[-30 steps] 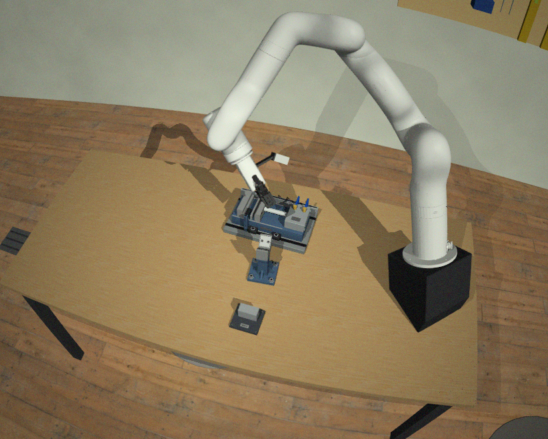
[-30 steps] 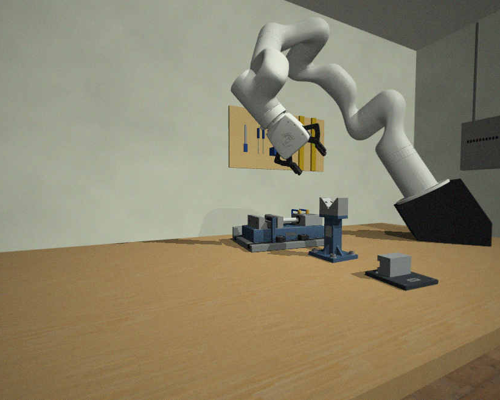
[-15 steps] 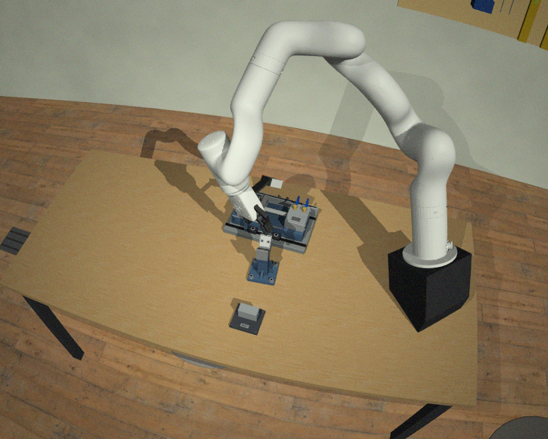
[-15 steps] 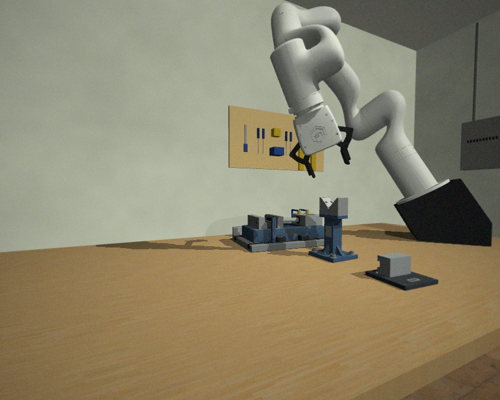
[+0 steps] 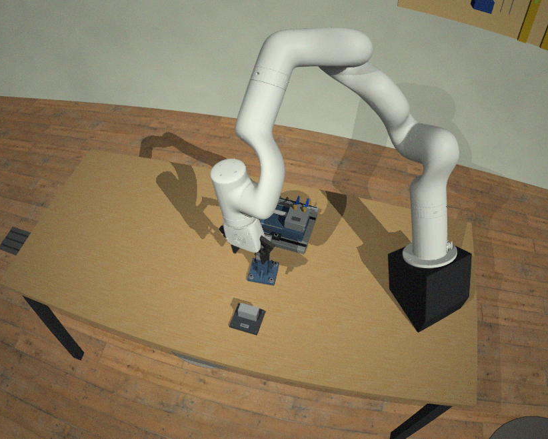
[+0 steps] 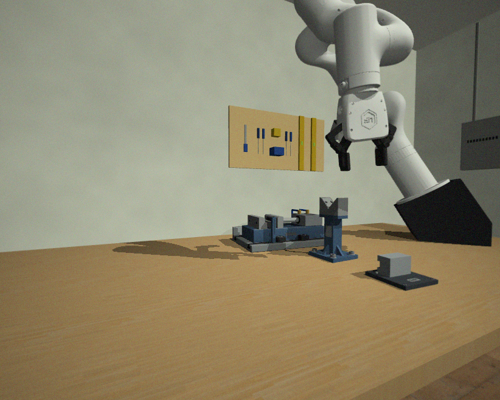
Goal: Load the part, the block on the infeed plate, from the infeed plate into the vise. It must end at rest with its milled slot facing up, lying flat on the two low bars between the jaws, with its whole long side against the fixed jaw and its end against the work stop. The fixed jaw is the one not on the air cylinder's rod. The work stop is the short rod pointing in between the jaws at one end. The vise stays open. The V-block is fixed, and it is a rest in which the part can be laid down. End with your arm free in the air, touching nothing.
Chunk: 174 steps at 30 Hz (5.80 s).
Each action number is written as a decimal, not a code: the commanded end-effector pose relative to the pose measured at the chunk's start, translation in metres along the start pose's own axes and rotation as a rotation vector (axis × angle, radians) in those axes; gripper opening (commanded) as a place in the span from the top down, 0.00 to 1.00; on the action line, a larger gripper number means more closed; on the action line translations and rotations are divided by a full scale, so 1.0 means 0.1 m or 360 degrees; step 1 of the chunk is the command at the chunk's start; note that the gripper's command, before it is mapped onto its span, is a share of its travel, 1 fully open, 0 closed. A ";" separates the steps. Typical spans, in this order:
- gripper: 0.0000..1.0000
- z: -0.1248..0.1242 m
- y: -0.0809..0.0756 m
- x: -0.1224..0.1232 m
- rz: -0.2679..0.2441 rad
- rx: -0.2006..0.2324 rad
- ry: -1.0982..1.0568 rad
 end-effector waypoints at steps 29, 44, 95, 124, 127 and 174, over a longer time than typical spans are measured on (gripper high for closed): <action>0.11 0.29 -0.07 0.65 -0.0079 -0.0253 -0.0323; 0.11 0.29 -0.07 0.65 -0.0079 -0.0253 -0.0323; 0.11 0.24 0.26 0.68 -0.0079 -0.0253 -0.0323; 0.11 0.15 0.87 0.72 -0.0079 -0.0253 -0.0323; 0.11 0.14 0.92 0.72 -0.0079 -0.0253 -0.0323; 0.11 0.00 1.80 0.78 -0.0079 -0.0253 -0.0323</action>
Point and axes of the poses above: the point where the finger pads meet when closed, its own y axis out along the fingers, its own z axis across the jaws, x = y × z, the point moved 3 cm from there along -y, back along the fingers, and after that the axes turned 5 degrees about -y, right-handed, at the moved point
